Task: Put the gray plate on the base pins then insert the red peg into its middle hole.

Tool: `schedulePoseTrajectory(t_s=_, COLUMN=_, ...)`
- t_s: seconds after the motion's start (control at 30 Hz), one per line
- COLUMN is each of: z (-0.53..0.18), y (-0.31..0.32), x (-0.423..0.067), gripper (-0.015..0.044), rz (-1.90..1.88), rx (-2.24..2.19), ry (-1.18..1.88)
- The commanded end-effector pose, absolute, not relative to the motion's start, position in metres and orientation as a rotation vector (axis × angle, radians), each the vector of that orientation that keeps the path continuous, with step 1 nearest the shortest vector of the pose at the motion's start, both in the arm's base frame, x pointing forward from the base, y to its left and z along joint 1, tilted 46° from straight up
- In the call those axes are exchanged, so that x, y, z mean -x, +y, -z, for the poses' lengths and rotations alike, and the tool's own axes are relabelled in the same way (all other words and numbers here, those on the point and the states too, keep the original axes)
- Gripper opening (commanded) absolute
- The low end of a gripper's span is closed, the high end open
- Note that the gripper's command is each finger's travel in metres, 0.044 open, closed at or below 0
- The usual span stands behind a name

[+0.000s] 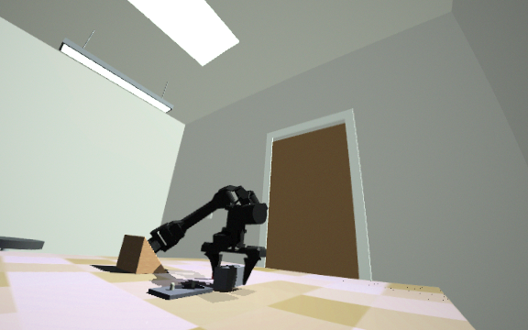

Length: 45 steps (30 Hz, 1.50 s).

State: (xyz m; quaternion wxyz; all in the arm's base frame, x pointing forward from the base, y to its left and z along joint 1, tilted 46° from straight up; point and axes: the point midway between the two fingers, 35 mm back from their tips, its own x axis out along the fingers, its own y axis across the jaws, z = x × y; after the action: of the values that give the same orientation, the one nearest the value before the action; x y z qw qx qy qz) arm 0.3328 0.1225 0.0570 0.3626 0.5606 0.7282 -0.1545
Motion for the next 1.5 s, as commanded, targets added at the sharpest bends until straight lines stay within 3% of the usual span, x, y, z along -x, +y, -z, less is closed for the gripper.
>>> schedulePoseTrajectory(t_s=0.0, z=-0.055, y=0.124, x=-0.331, gripper=0.0361, rz=0.402, rx=-1.452, ry=1.880)
schedulePoseTrajectory(t_s=0.27, z=-0.055, y=0.124, x=-0.331, gripper=0.0151, rz=0.402, rx=-1.452, ry=1.880)
schedulePoseTrajectory(t_s=0.57, z=-0.055, y=0.124, x=-0.331, gripper=0.0091, rz=0.402, rx=-1.452, ry=1.880)
schedulePoseTrajectory(t_s=0.7, z=-0.056, y=0.120, x=-0.334, gripper=0.0000, rz=0.400, rx=-1.458, ry=1.867)
schedulePoseTrajectory(t_s=1.47, z=-0.097, y=0.072, x=-0.351, gripper=0.0000, rz=0.409, rx=-1.471, ry=1.827)
